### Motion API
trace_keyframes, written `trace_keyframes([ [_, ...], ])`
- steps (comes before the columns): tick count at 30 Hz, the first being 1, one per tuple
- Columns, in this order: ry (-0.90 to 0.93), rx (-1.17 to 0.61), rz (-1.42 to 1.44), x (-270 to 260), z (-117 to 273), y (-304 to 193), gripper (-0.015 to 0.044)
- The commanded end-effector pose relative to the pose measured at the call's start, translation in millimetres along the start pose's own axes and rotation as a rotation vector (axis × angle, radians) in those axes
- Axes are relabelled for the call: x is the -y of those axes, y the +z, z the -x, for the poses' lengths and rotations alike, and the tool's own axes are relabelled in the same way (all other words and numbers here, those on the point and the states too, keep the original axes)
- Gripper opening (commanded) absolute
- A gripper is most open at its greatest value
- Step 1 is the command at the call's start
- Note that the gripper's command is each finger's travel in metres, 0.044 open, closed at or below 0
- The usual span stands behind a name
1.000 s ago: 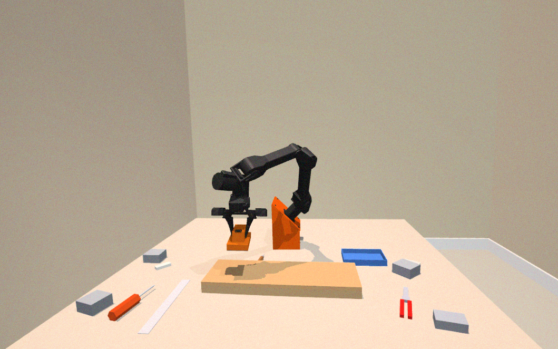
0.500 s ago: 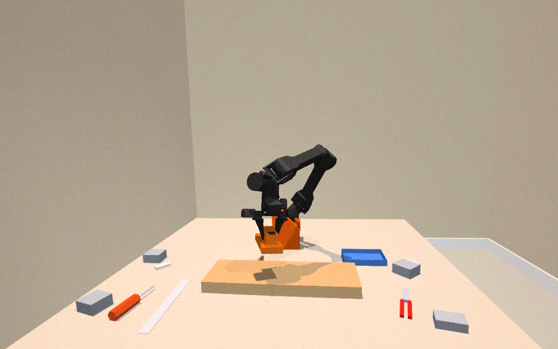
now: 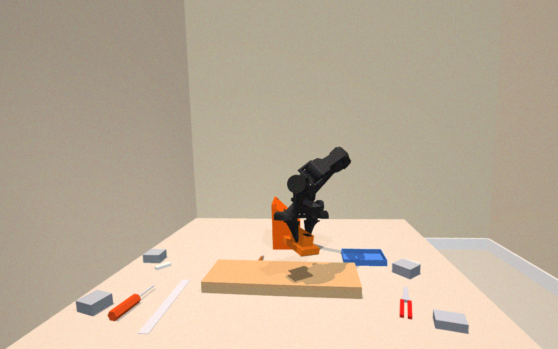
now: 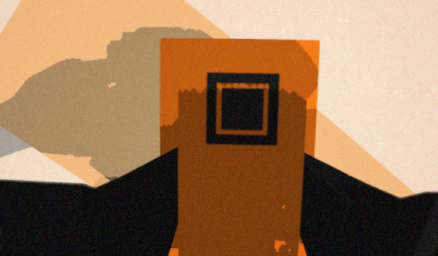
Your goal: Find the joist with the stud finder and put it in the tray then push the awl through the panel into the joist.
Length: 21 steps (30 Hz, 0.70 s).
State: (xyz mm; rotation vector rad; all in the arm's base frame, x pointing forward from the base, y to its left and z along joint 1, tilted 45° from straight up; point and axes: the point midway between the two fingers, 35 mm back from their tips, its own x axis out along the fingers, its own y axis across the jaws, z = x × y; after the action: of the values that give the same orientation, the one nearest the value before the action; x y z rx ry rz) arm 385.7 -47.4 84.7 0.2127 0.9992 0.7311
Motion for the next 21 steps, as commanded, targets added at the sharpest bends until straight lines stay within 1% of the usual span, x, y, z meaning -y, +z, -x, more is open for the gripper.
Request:
trace_keyframes([
  [1,0.013,0.013,0.081,-30,0,11,0.0000],
  [11,0.057,0.028,0.248,-99,-2,24,0.0000],
  [21,0.112,0.050,0.412,-166,-2,24,0.0000],
])
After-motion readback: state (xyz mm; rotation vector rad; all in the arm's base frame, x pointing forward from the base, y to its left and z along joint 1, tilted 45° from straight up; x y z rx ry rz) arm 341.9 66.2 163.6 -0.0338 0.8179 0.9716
